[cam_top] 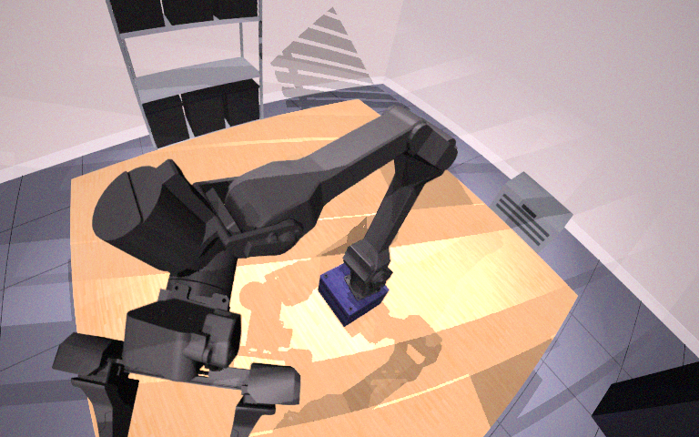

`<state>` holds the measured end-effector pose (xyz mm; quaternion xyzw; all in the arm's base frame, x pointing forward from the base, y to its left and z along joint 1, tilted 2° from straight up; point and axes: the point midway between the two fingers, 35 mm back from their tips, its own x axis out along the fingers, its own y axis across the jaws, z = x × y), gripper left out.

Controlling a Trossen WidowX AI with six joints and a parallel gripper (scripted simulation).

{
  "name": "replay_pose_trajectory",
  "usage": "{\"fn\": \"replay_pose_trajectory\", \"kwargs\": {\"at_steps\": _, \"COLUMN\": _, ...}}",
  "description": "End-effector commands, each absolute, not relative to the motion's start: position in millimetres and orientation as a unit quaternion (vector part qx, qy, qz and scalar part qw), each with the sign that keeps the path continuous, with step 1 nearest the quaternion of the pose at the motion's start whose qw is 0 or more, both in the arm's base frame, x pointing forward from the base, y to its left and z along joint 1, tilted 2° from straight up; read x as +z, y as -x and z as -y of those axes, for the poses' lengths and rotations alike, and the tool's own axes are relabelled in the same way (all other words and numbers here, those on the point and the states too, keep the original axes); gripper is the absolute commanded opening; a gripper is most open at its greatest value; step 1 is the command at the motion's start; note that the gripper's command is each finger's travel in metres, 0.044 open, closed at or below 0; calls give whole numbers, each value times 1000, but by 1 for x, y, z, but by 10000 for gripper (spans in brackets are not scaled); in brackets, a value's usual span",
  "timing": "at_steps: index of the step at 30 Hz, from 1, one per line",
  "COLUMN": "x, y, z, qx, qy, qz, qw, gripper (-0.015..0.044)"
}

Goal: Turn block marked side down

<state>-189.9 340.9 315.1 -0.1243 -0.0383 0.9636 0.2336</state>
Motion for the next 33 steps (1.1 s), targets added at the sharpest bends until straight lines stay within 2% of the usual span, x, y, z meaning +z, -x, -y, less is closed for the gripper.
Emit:
{"fn": "replay_pose_trajectory", "kwargs": {"at_steps": 1, "x": 315, "y": 189, "z": -342, "qx": 963, "qy": 125, "qz": 37, "qw": 236, "gripper": 426}}
{"fn": "replay_pose_trajectory", "kwargs": {"at_steps": 6, "x": 299, "y": 148, "z": -366, "qx": 941, "qy": 143, "qz": -21, "qw": 305, "gripper": 440}}
{"fn": "replay_pose_trajectory", "kwargs": {"at_steps": 13, "x": 256, "y": 40, "z": -399, "qx": 860, "qy": 164, "qz": -162, "qw": 455, "gripper": 440}}
{"fn": "replay_pose_trajectory", "kwargs": {"at_steps": 19, "x": 219, "y": -53, "z": -400, "qx": 764, "qy": 164, "qz": -272, "qw": 561, "gripper": 440}}
{"fn": "replay_pose_trajectory", "kwargs": {"at_steps": 26, "x": 178, "y": -161, "z": -365, "qx": 611, "qy": 157, "qz": -395, "qw": 668, "gripper": 440}}
{"fn": "replay_pose_trajectory", "kwargs": {"at_steps": 33, "x": 139, "y": -252, "z": -290, "qx": 428, "qy": 134, "qz": -509, "qw": 735, "gripper": 440}}
